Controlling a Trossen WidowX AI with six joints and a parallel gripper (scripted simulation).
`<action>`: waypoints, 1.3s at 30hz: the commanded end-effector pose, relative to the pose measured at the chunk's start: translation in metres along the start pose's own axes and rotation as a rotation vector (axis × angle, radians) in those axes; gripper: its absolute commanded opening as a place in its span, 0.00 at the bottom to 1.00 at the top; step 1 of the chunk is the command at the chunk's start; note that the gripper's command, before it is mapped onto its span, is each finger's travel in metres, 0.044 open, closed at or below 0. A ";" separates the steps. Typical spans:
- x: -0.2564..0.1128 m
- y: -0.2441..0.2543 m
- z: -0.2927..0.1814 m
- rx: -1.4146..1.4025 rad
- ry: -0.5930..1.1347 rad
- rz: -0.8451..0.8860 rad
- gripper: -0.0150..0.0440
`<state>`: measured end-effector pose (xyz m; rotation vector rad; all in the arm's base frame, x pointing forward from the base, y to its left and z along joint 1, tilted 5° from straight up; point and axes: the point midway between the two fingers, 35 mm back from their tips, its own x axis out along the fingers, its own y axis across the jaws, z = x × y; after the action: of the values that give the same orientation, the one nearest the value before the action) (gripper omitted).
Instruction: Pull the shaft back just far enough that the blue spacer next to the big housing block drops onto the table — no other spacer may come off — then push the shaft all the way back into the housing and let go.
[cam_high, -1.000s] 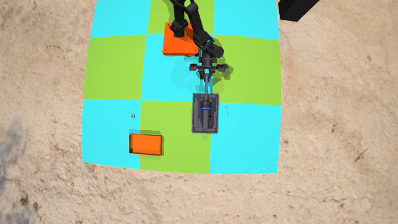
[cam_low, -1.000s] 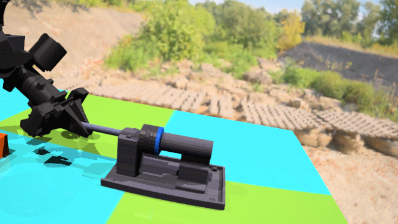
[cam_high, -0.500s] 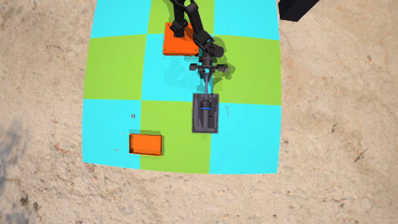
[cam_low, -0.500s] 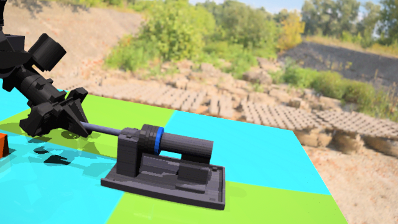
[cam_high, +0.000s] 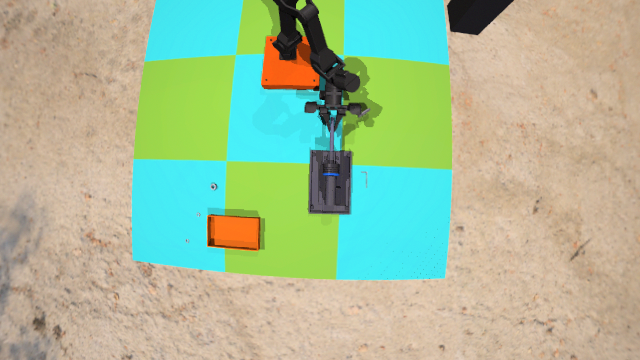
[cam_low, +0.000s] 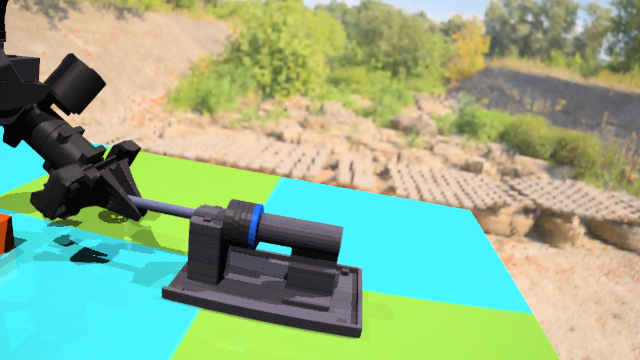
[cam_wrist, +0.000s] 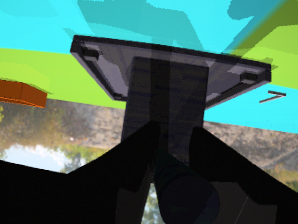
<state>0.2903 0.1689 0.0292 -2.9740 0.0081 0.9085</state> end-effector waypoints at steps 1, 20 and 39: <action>-0.001 0.000 0.001 0.002 -0.001 0.001 0.25; -0.002 0.000 0.002 0.002 -0.002 0.001 0.25; -0.004 0.000 0.003 0.002 -0.002 0.001 0.25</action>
<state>0.2864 0.1689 0.0294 -2.9737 0.0082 0.9090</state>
